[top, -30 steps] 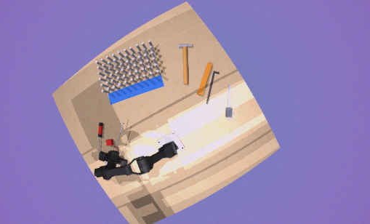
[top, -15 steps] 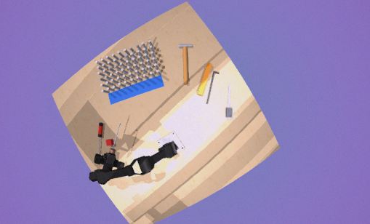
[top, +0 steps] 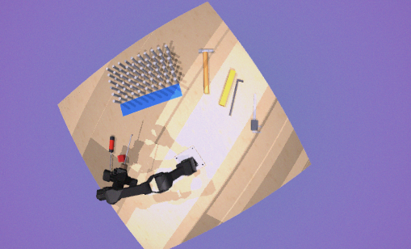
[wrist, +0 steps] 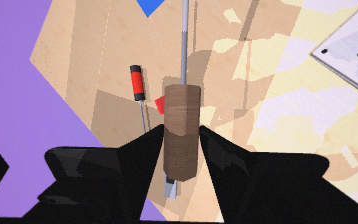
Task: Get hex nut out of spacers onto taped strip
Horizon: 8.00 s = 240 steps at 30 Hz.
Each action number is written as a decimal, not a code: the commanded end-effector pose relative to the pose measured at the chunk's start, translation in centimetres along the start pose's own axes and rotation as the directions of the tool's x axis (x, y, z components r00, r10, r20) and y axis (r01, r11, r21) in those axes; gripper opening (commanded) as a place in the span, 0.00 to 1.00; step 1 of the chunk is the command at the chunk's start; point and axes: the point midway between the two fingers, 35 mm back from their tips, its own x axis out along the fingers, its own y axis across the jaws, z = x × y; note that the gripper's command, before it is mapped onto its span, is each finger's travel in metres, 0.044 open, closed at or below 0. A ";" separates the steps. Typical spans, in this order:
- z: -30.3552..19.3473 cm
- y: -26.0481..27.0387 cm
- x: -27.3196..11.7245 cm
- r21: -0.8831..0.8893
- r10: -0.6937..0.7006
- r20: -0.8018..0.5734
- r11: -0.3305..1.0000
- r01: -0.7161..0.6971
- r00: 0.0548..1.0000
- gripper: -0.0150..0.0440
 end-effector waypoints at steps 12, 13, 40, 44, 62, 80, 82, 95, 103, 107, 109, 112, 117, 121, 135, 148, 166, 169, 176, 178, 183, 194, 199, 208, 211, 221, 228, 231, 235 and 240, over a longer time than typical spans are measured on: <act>7.9 0.6 1.6 -0.134 -0.032 -0.076 0.991 0.021 0.997 0.25; 8.4 0.5 1.7 -0.144 -0.032 -0.081 0.989 0.020 0.996 0.25; 20.2 -2.9 3.5 -0.399 0.048 -0.175 0.910 -0.115 0.983 0.25; 21.7 -3.8 3.6 -0.436 0.071 -0.178 0.888 -0.143 0.981 0.25; 24.3 -5.7 5.0 -0.517 0.126 -0.172 0.833 -0.198 0.977 0.25; 22.5 -6.8 13.1 -0.518 0.128 -0.172 0.831 -0.200 0.977 0.25; 22.3 -7.1 13.9 -0.519 0.128 -0.172 0.831 -0.200 0.977 0.25; 20.6 -9.6 18.7 -0.519 0.128 -0.171 0.831 -0.200 0.977 0.25; 20.8 -9.4 18.7 -0.519 0.129 -0.171 0.831 -0.200 0.977 0.25; 21.0 -9.3 18.8 -0.519 0.129 -0.171 0.831 -0.200 0.977 0.25; 21.1 -9.2 18.9 -0.519 0.129 -0.171 0.831 -0.200 0.977 0.25; 21.3 -9.1 18.9 -0.519 0.129 -0.170 0.831 -0.200 0.977 0.25; 21.6 -8.9 19.1 -0.519 0.129 -0.170 0.831 -0.200 0.977 0.25; 21.8 -8.7 19.1 -0.519 0.129 -0.170 0.831 -0.200 0.977 0.25; 22.6 -8.1 19.5 -0.519 0.129 -0.169 0.831 -0.200 0.977 0.25; 23.3 -7.6 19.8 -0.519 0.130 -0.169 0.831 -0.200 0.977 0.25; 24.3 -6.8 20.2 -0.520 0.130 -0.167 0.831 -0.200 0.977 0.25; 24.5 -6.7 20.2 -0.520 0.130 -0.167 0.831 -0.200 0.977 0.25; 24.9 -6.4 20.4 -0.520 0.130 -0.167 0.831 -0.200 0.977 0.25; 25.0 -6.3 20.5 -0.520 0.130 -0.167 0.830 -0.200 0.977 0.25; 25.2 -6.1 20.6 -0.520 0.130 -0.167 0.830 -0.199 0.977 0.25; 25.8 -5.7 20.8 -0.520 0.131 -0.166 0.830 -0.199 0.977 0.25; 26.1 -5.5 21.0 -0.521 0.131 -0.166 0.830 -0.199 0.977 0.25; 26.6 -5.2 21.2 -0.521 0.131 -0.165 0.830 -0.199 0.977 0.25; 26.7 -5.1 21.2 -0.521 0.131 -0.165 0.830 -0.199 0.978 0.25; 27.2 -4.7 21.4 -0.521 0.132 -0.164 0.830 -0.199 0.978 0.25; 27.6 -4.5 21.6 -0.521 0.132 -0.164 0.830 -0.199 0.978 0.25; 27.7 -4.3 21.7 -0.521 0.132 -0.164 0.830 -0.199 0.978 0.25; 27.9 -4.2 21.7 -0.521 0.132 -0.164 0.830 -0.199 0.978 0.25; 28.2 -4.0 21.8 -0.521 0.132 -0.163 0.830 -0.199 0.978 0.25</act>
